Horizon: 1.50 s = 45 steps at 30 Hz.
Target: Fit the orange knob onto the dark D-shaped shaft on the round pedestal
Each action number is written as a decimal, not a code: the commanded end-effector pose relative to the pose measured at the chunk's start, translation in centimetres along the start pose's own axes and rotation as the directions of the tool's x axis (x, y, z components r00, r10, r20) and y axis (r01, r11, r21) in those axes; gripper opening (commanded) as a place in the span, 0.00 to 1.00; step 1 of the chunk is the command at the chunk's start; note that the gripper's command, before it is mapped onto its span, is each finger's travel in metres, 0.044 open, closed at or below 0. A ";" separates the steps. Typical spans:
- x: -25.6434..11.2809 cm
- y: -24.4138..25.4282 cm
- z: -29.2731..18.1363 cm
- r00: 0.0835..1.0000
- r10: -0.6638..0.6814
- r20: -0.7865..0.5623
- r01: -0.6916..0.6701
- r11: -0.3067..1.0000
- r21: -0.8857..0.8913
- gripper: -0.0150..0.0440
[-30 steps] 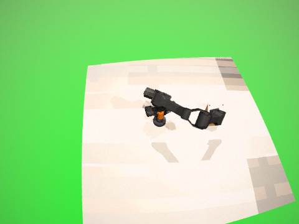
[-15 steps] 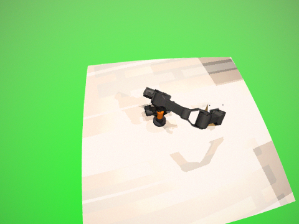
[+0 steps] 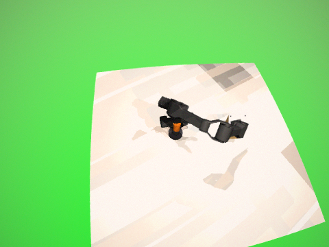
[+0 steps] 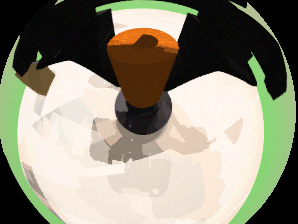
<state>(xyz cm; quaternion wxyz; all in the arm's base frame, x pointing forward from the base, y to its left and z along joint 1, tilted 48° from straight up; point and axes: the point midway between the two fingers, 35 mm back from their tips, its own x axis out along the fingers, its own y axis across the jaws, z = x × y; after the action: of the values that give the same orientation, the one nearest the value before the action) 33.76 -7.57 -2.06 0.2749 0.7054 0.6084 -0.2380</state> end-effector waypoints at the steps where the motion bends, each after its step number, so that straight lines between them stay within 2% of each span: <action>1: -0.4 0.1 -0.2 1.000 0.008 0.002 -0.009 0.993 0.114 0.25; 3: -0.4 0.2 -0.2 1.000 0.008 0.002 -0.009 0.988 0.155 0.25; 39: -0.3 0.2 0.0 1.000 0.008 0.002 -0.009 0.988 0.155 0.25; 45: -0.4 0.2 0.0 1.000 0.008 0.002 -0.009 0.948 0.318 0.25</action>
<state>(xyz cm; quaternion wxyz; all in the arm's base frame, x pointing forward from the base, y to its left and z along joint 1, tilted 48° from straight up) 33.80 -7.54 -1.95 0.1899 0.7327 0.5762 -0.3083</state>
